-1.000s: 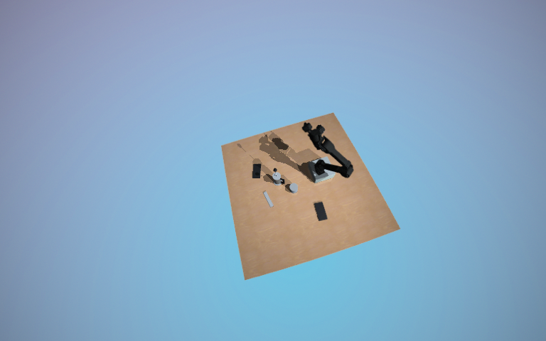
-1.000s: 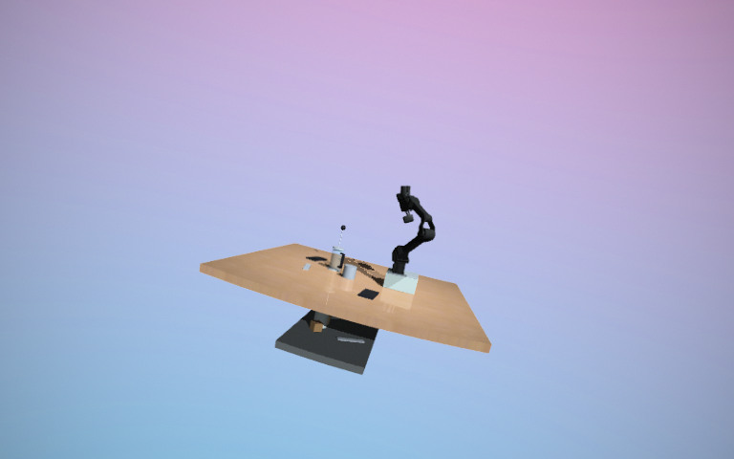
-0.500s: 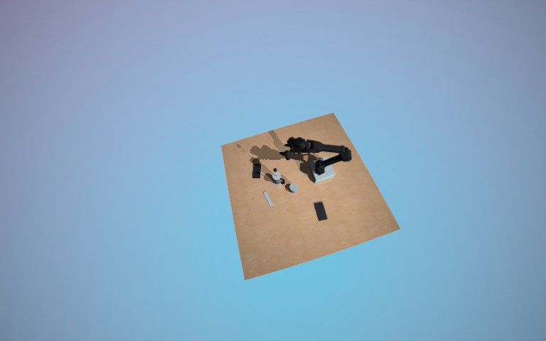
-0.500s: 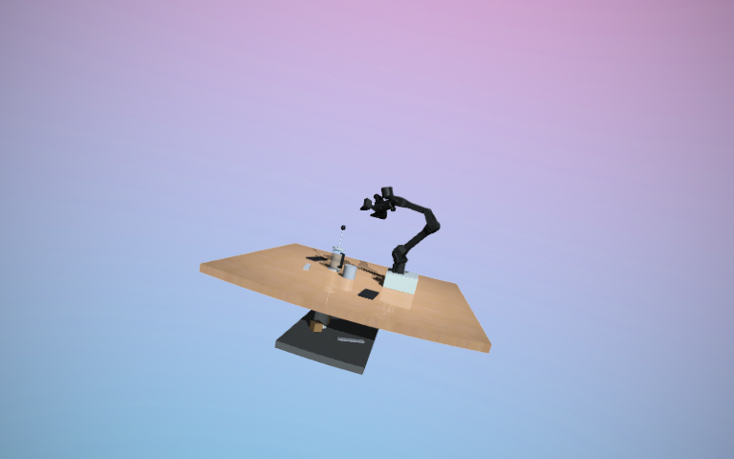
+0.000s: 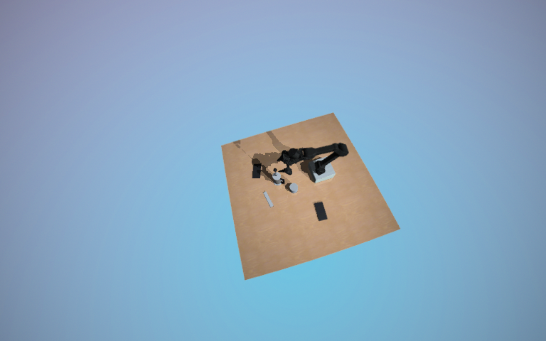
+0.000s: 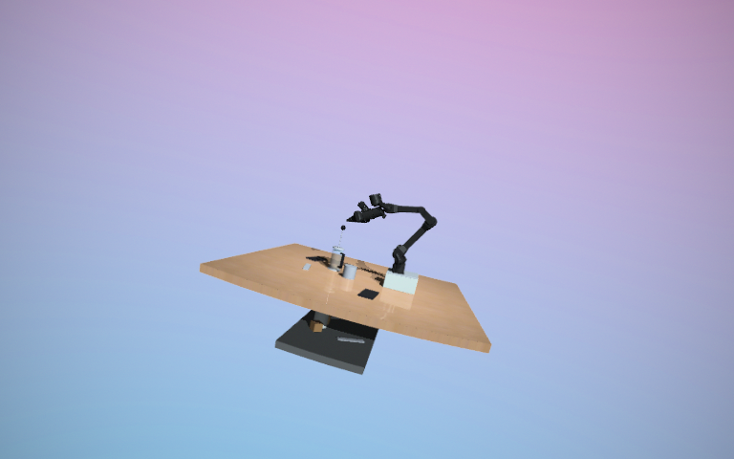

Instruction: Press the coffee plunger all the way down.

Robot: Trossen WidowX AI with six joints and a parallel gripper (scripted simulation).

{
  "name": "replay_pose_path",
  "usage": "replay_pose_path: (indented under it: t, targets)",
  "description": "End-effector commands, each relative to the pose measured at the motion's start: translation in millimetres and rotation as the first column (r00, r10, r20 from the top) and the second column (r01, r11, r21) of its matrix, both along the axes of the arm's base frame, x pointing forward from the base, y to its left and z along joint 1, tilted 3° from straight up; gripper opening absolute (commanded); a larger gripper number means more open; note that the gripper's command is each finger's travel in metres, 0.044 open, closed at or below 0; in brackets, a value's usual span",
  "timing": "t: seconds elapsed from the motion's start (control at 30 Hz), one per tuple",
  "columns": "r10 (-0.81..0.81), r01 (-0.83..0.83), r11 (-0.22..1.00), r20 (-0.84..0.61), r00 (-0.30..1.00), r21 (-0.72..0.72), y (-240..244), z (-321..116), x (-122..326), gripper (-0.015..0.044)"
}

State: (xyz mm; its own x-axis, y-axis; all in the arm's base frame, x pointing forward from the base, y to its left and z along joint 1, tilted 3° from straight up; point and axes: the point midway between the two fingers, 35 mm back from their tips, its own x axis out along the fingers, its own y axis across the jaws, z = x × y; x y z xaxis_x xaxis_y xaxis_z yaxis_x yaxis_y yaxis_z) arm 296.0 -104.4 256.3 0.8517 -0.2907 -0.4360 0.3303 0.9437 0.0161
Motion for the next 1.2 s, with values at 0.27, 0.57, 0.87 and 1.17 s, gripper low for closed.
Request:
replay_pose_path:
  t: [0.27,0.57,0.87,1.17]
  targets:
    - [0.015,-0.015,1.000,-0.005,1.000,-0.003,4,-23,1,0.0440]
    - [0.016,-0.016,1.000,-0.004,1.000,-0.003,0,-29,13,0.0440]
    - [0.018,-0.018,1.000,-0.003,1.000,-0.004,-4,-36,25,0.0440]
    - [0.019,-0.019,1.000,-0.002,1.000,-0.004,-7,-42,34,0.0440]
